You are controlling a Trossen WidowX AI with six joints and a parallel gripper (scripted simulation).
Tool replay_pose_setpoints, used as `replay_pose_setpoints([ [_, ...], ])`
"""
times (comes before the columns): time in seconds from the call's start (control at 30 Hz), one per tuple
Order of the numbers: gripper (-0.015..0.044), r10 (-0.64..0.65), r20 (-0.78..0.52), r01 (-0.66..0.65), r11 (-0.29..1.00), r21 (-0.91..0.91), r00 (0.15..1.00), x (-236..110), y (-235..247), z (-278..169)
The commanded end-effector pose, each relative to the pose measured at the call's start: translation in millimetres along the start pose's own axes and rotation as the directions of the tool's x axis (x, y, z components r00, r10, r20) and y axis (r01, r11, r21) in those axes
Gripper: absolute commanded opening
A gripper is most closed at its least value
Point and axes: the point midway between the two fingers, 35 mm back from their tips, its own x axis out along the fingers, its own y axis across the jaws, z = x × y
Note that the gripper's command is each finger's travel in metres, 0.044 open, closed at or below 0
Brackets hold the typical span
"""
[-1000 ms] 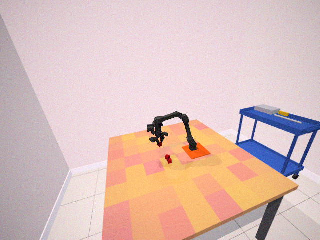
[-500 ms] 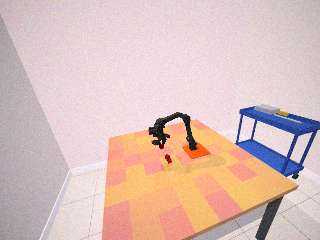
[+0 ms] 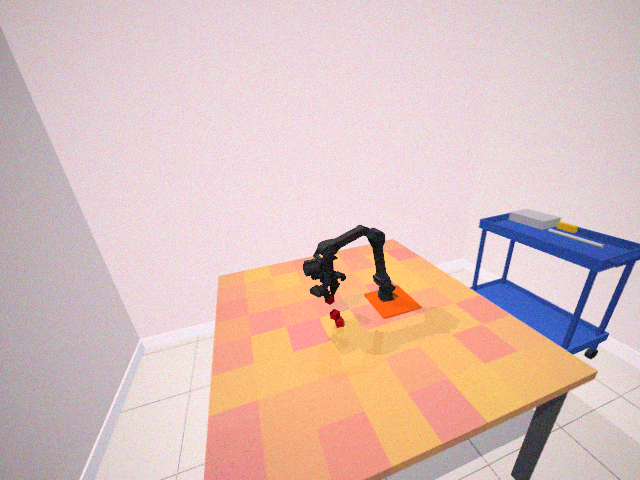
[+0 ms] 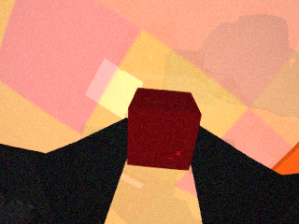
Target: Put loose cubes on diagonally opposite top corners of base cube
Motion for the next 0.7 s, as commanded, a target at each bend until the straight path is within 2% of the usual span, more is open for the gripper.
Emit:
replay_pose_setpoints([
  [0.0,0.0105,0.003,0.004,-0.002,1.000,-0.020,1.000,0,1,-11],
  [0.67,0.0105,0.003,-0.001,-0.003,0.990,-0.144,1.000,5,2,-70],
])
